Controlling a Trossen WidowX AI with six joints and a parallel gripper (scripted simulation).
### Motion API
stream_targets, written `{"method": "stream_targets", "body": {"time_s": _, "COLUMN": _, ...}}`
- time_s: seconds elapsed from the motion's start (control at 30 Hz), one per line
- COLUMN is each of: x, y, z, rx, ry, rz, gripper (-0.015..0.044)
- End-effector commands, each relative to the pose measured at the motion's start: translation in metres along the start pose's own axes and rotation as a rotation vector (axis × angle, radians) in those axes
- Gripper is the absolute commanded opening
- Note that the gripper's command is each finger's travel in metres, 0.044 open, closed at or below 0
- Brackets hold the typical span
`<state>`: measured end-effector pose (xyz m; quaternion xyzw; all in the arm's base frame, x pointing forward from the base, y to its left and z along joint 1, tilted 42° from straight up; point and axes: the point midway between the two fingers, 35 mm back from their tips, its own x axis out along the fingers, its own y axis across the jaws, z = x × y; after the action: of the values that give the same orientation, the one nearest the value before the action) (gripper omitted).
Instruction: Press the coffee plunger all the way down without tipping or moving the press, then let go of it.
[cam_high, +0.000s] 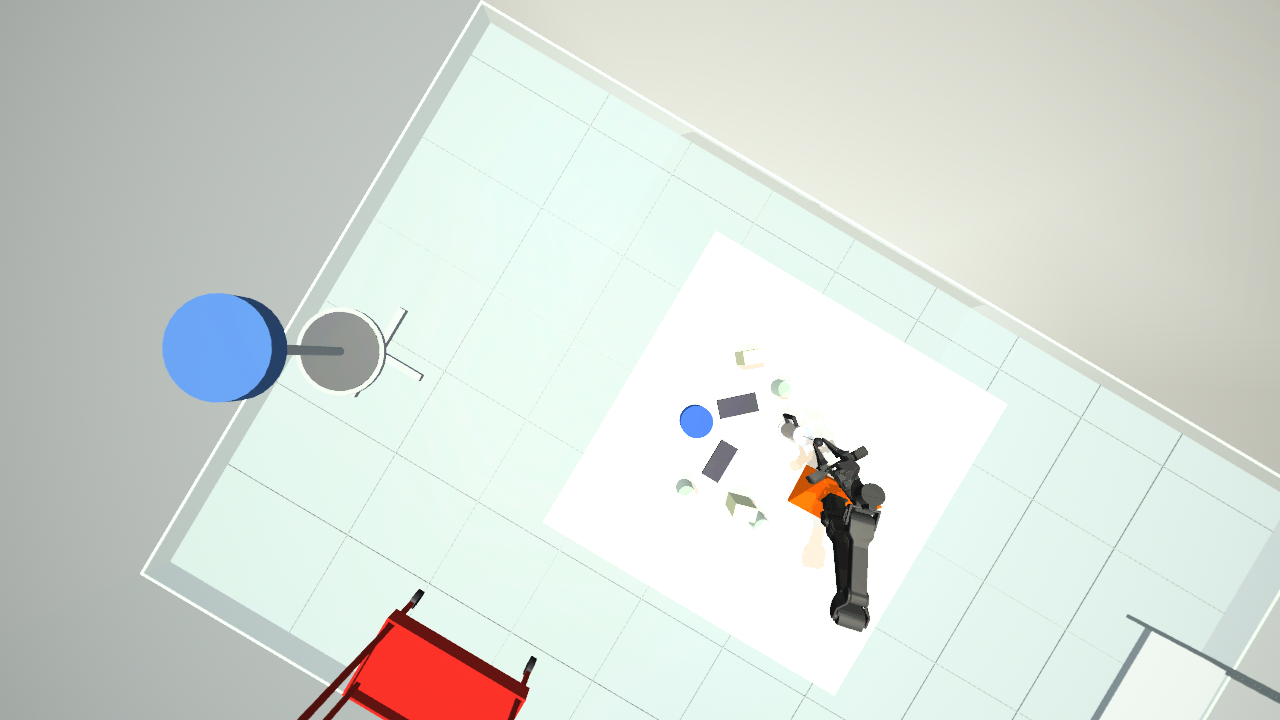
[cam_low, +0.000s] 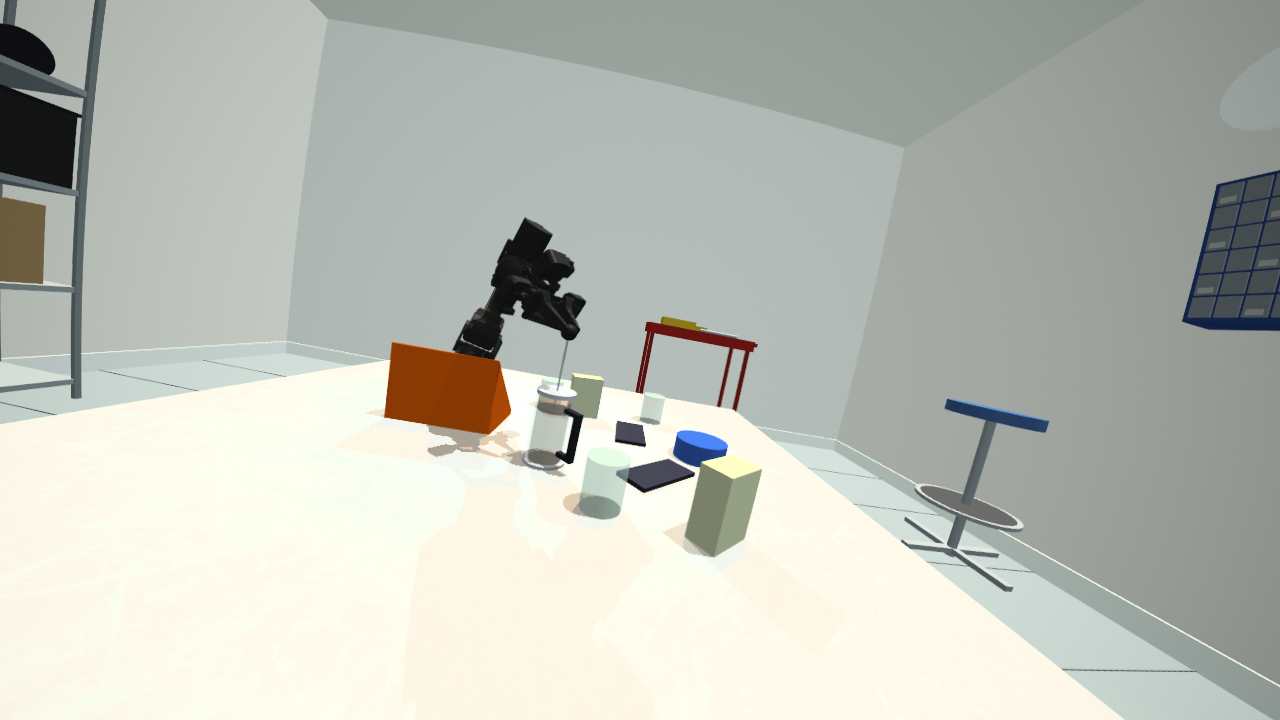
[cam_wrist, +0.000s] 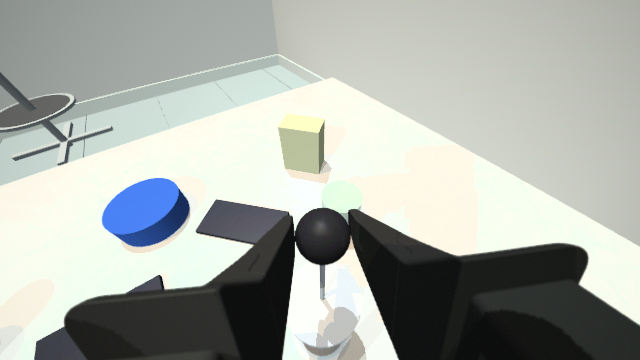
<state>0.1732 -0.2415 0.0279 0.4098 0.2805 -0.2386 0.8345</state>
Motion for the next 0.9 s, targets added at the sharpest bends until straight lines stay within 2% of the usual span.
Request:
{"method": "stream_targets", "body": {"time_s": 0.0, "x": 0.008, "y": -0.002, "z": -0.022, "rx": 0.020, "ry": 0.044, "rz": -0.007, "gripper": 0.0114}}
{"method": "stream_targets", "body": {"time_s": 0.87, "x": 0.035, "y": -0.001, "z": -0.056, "rx": 0.021, "ry": 0.043, "rz": -0.007, "gripper": 0.0114}}
